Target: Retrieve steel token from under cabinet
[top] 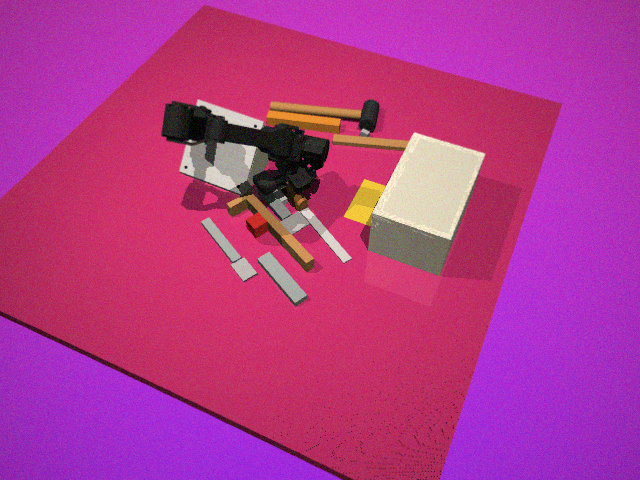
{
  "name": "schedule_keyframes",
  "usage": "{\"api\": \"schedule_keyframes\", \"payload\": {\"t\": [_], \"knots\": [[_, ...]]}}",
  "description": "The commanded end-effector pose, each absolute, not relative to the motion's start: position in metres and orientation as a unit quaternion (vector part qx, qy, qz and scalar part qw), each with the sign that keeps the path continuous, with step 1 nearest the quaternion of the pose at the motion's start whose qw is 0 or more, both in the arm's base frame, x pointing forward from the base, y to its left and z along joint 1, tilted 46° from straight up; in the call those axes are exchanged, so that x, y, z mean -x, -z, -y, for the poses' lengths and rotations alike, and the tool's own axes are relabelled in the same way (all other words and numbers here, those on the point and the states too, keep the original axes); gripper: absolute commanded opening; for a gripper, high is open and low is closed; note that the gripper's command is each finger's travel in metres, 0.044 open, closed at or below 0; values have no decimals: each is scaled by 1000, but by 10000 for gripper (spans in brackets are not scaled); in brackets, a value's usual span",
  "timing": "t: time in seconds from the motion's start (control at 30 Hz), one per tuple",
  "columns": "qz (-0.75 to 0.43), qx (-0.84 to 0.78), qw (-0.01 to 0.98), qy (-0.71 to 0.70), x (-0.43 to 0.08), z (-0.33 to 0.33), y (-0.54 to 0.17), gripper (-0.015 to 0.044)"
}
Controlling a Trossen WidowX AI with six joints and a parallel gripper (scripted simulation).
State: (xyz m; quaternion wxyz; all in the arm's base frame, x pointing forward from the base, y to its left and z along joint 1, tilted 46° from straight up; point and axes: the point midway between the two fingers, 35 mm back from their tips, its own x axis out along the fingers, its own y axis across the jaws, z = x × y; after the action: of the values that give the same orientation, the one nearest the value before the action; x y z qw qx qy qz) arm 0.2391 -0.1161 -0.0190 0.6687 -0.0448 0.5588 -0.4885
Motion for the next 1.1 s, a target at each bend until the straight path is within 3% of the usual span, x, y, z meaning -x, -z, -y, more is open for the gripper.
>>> {"api": "schedule_keyframes", "payload": {"t": [0.0,1.07], "knots": [[-554,43,669,493,-237,120,14,0],[-554,44,669,493,-229,134,-1,0]]}}
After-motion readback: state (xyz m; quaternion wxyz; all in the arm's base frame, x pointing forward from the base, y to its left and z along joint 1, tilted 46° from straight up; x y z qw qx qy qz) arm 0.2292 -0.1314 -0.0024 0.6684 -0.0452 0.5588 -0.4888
